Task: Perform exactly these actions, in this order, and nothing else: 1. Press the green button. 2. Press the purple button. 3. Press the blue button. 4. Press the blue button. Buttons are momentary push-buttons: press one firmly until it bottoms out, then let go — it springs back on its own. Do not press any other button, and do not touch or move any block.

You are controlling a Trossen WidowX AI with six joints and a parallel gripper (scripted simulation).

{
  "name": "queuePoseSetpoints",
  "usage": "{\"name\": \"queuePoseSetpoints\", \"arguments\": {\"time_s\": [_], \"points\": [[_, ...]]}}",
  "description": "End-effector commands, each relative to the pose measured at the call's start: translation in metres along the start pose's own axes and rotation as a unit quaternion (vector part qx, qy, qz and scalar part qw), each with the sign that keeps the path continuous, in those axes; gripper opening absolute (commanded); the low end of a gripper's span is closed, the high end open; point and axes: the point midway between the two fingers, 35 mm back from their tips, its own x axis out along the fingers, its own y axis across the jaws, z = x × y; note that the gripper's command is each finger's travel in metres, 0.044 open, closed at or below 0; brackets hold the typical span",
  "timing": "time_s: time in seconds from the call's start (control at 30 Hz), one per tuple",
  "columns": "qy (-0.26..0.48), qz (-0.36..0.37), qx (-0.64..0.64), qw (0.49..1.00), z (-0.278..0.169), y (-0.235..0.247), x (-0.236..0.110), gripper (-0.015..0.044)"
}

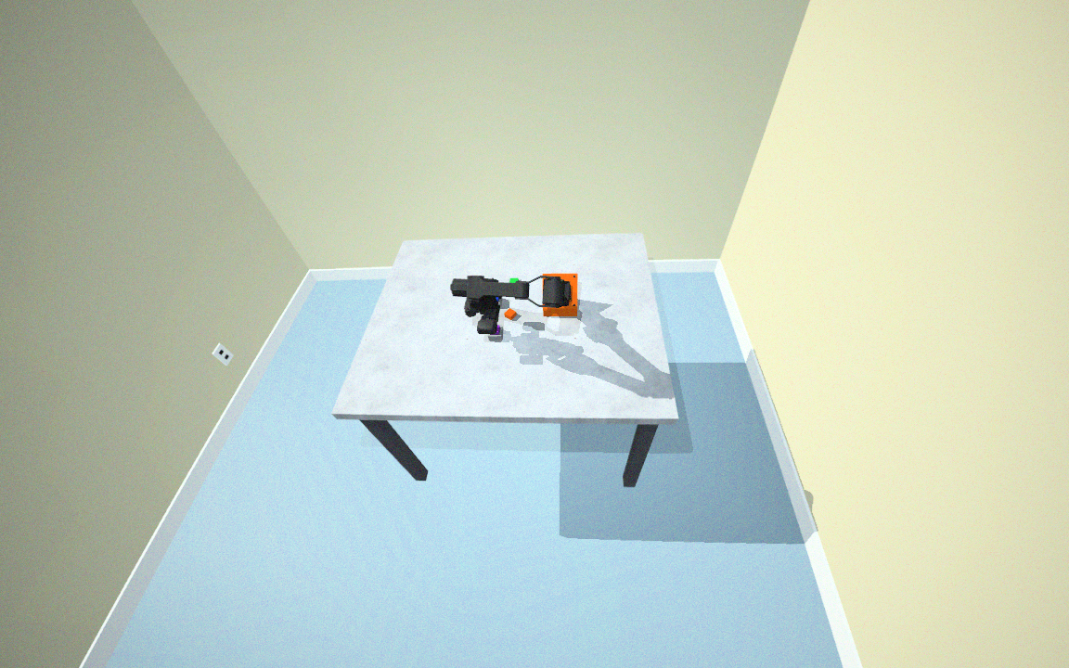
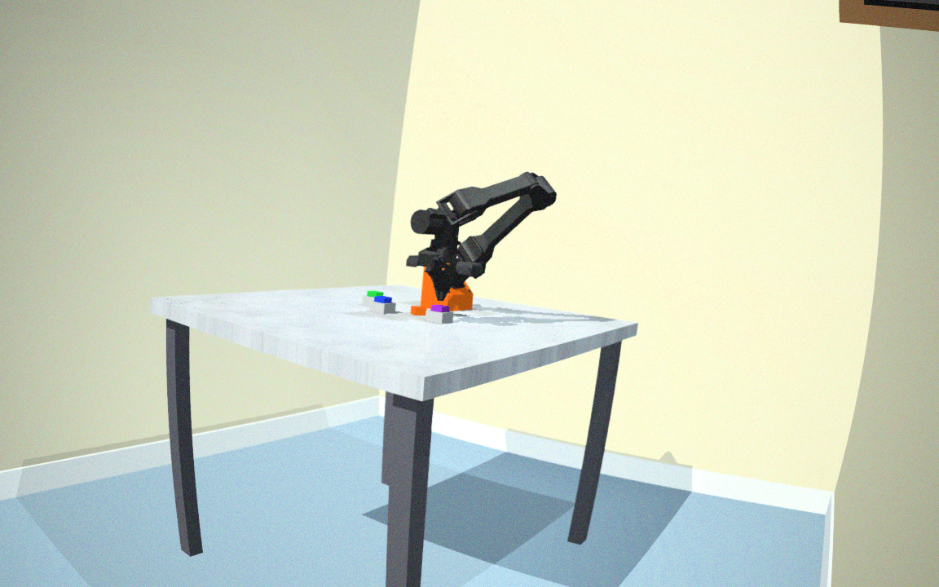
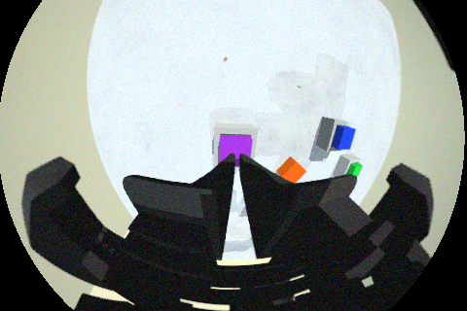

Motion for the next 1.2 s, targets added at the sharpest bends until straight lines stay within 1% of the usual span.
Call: {"name": "queuePoseSetpoints", "arguments": {"time_s": [0.0, 0.27, 0.9, 0.93, 1.03, 1.17], "points": [[0.000, 0.002, 0.003, 1.000, -0.001, 0.000, 0.008, 0.0020], [0.000, 0.003, 0.003, 1.000, -0.001, 0.001, 0.019, 0.0020], [0.000, 0.003, 0.003, 1.000, -0.001, 0.001, 0.019, 0.0020], [-0.001, 0.001, 0.000, 1.000, -0.001, 0.000, 0.016, 0.0020], [0.000, 0.002, 0.003, 1.000, -0.001, 0.000, -0.011, 0.0020], [0.000, 0.002, 0.003, 1.000, -0.001, 0.000, -0.014, 0.0020]]}}
